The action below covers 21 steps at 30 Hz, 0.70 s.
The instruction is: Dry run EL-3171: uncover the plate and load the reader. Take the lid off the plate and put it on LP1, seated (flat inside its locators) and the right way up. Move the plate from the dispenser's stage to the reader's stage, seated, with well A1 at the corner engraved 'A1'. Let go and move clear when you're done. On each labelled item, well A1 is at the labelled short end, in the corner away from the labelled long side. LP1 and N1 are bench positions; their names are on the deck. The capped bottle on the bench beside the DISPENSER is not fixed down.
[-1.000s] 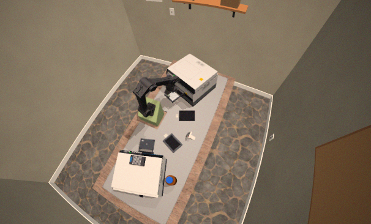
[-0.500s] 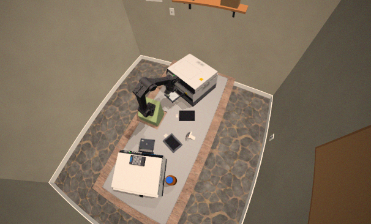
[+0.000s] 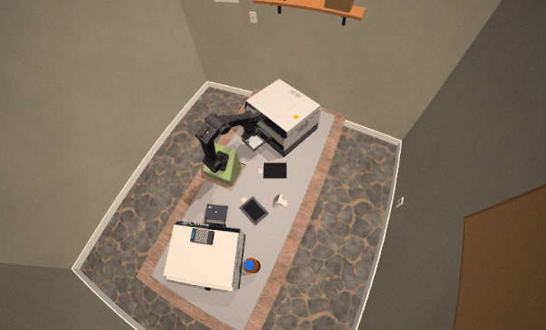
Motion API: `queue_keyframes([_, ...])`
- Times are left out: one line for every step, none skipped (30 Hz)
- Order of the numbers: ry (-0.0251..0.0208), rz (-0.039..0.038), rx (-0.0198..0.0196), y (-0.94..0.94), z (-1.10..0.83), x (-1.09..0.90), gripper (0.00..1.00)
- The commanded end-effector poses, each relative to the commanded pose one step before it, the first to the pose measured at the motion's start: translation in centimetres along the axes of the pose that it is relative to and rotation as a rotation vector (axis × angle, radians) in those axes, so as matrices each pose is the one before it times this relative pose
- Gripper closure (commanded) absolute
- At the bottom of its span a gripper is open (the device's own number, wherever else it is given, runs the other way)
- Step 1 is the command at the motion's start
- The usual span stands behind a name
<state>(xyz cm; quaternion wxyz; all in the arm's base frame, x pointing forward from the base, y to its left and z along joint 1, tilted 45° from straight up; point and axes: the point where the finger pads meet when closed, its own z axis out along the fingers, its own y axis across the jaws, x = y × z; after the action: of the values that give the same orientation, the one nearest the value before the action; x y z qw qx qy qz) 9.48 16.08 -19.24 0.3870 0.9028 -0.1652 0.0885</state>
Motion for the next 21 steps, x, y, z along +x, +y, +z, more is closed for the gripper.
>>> queue_keyframes([-0.0001, 0.00215, 0.06212, -2.324, -1.726, -0.341, 0.14])
queue_keyframes([-0.00016, 0.00032, 0.00075, -0.047, -0.024, 0.003, 0.14])
queue_keyframes([-0.00035, 0.00054, 0.00067, -0.047, -0.021, 0.009, 0.14])
queue_keyframes([-0.00027, 0.00044, 0.0007, -0.047, -0.023, 0.007, 0.14])
queue_keyframes([-0.00267, 0.00324, -0.00041, -0.047, 0.008, 0.084, 0.14])
queue_keyframes([-0.00255, 0.0031, -0.00035, -0.047, 0.007, 0.081, 0.14])
queue_keyframes([-0.00254, 0.00311, -0.00035, -0.047, 0.007, 0.081, 0.14])
queue_keyframes([-0.00254, 0.00311, -0.00035, -0.047, 0.007, 0.081, 0.14])
queue_keyframes([0.0, 0.0, 0.0, 0.0, 0.0, 0.0, 0.14])
queue_keyframes([0.0, 0.0, 0.0, 0.0, 0.0, 0.0, 0.14])
queue_keyframes([-0.00068, 0.00092, 0.00051, -0.047, -0.017, 0.02, 0.14])
queue_keyframes([-0.00065, 0.00088, 0.00033, -0.037, -0.012, 0.021, 0.14])
queue_keyframes([-0.00065, 0.00088, 0.00033, -0.037, -0.012, 0.021, 0.14])
queue_keyframes([-0.00064, 0.00088, 0.00033, -0.037, -0.012, 0.021, 0.14])
queue_keyframes([-0.00058, 0.00078, -0.00003, -0.018, -0.002, 0.021, 0.14])
queue_keyframes([-0.00047, 0.0006, -0.00075, 0.019, 0.019, 0.022, 0.14])
queue_keyframes([-0.00041, 0.00051, -0.0011, 0.038, 0.029, 0.023, 0.14])
queue_keyframes([0.00082, -0.00116, -0.00433, 0.223, 0.121, 0.006, 0.14])
queue_keyframes([0.00098, -0.00133, -0.00406, 0.214, 0.114, 0.0, 0.14])
queue_keyframes([0.00087, -0.00119, -0.00392, 0.204, 0.11, 0.002, 0.14])
queue_keyframes([0.00106, -0.00141, -0.00383, 0.204, 0.107, -0.004, 0.14])
